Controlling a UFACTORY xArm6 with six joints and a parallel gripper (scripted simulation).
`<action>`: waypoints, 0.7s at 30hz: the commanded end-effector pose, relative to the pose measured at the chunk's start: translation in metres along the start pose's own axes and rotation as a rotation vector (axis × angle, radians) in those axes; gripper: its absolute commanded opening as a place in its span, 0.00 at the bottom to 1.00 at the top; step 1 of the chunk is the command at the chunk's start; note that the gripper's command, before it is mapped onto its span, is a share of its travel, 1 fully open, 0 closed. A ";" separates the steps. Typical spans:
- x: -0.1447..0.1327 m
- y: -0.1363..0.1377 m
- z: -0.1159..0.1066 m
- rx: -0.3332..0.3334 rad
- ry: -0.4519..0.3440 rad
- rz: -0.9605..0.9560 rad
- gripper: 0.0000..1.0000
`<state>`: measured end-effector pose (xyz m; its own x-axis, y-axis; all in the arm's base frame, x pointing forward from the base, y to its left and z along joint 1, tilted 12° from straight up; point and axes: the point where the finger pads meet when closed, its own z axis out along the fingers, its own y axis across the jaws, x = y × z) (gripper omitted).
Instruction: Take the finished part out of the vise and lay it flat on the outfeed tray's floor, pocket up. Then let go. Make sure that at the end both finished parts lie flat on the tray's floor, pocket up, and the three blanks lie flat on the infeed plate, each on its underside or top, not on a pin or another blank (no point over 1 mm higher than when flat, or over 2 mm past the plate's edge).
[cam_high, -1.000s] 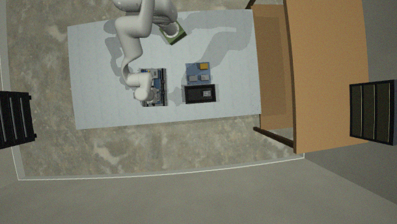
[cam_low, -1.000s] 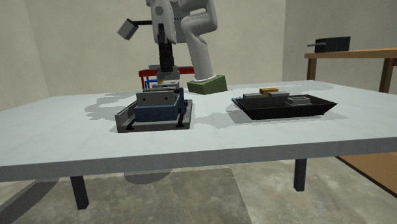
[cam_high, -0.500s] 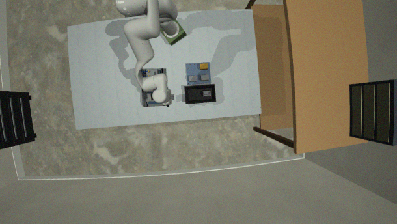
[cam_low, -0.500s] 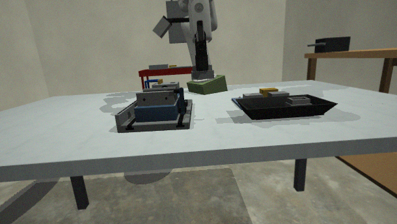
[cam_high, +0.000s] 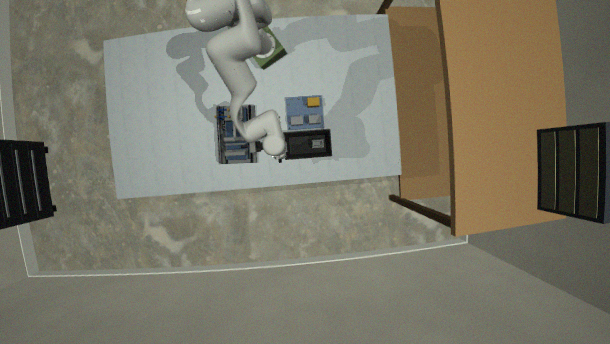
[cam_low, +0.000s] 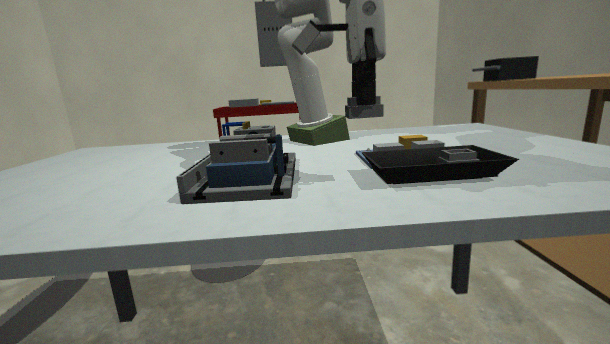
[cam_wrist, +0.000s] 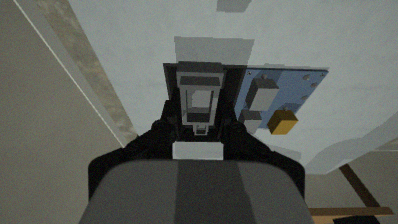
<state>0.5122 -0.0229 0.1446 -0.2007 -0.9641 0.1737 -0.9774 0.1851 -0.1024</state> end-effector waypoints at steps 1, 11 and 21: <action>-0.042 0.003 -0.002 0.006 0.005 -0.003 0.00; -0.080 0.011 -0.002 0.009 0.009 -0.008 0.00; -0.080 0.012 -0.002 0.009 0.009 -0.008 0.00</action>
<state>0.5155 0.0559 0.1300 -0.1935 -0.9636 0.1845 -0.9787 0.1763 -0.1053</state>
